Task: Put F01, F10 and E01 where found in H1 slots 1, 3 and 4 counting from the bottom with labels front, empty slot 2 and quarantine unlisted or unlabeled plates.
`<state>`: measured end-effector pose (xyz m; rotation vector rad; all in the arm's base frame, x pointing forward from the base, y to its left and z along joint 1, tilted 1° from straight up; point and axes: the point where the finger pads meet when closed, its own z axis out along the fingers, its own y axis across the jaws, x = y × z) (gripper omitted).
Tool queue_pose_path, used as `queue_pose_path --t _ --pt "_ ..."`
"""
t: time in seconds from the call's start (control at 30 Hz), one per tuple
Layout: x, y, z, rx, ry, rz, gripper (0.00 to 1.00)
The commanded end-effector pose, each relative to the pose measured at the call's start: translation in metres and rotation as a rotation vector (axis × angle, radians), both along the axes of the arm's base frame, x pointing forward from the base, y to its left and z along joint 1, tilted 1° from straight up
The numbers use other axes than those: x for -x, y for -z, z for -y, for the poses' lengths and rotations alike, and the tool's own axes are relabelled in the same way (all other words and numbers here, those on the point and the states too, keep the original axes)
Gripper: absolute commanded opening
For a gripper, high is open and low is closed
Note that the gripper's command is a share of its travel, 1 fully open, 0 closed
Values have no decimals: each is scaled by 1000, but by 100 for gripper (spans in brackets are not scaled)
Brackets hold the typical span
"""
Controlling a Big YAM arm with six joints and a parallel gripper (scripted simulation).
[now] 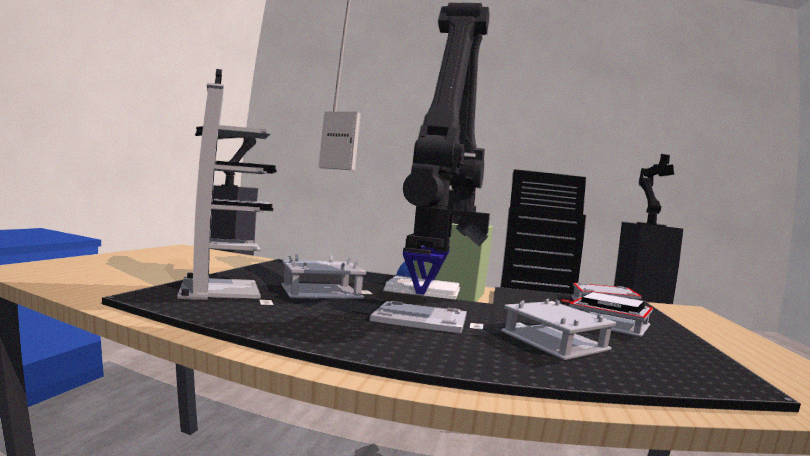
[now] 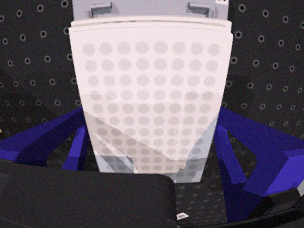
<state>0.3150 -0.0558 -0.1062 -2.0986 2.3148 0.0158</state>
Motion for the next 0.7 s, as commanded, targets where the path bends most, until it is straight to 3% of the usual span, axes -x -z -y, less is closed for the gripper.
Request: queue_pose_path --t 0.0,0.67 --pt "1 4 -4 -1 4 2 86" --pt "-2 15 -4 0 3 9 86"
